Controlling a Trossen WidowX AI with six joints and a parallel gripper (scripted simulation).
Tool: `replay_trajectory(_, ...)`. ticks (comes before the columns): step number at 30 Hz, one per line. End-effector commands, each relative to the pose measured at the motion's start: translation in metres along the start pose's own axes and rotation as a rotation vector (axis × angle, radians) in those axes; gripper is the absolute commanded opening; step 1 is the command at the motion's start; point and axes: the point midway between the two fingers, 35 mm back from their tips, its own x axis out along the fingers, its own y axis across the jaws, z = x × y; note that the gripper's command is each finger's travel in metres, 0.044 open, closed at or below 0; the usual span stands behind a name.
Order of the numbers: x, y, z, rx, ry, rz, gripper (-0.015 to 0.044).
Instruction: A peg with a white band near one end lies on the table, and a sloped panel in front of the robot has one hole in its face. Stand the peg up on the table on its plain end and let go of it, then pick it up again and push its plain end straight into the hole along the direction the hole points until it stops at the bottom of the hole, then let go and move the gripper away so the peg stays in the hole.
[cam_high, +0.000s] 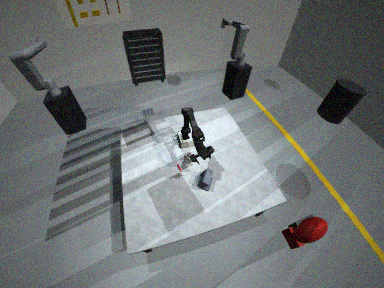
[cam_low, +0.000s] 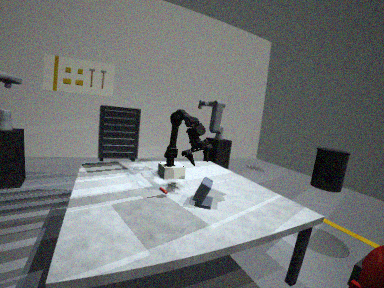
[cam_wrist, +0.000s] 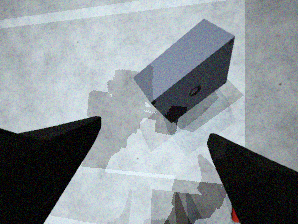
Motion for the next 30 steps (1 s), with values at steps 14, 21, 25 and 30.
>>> replay_trajectory(14,0.047,-0.177,-0.122,-0.128,0.365,-0.219,0.0440)
replay_trajectory(21,0.050,-0.179,-0.123,-0.128,0.365,-0.219,0.0440)
replay_trajectory(25,0.057,-0.180,-0.124,-0.128,0.365,-0.219,0.0440)
replay_trajectory(30,0.064,-0.183,-0.127,-0.128,0.365,-0.219,0.0440)
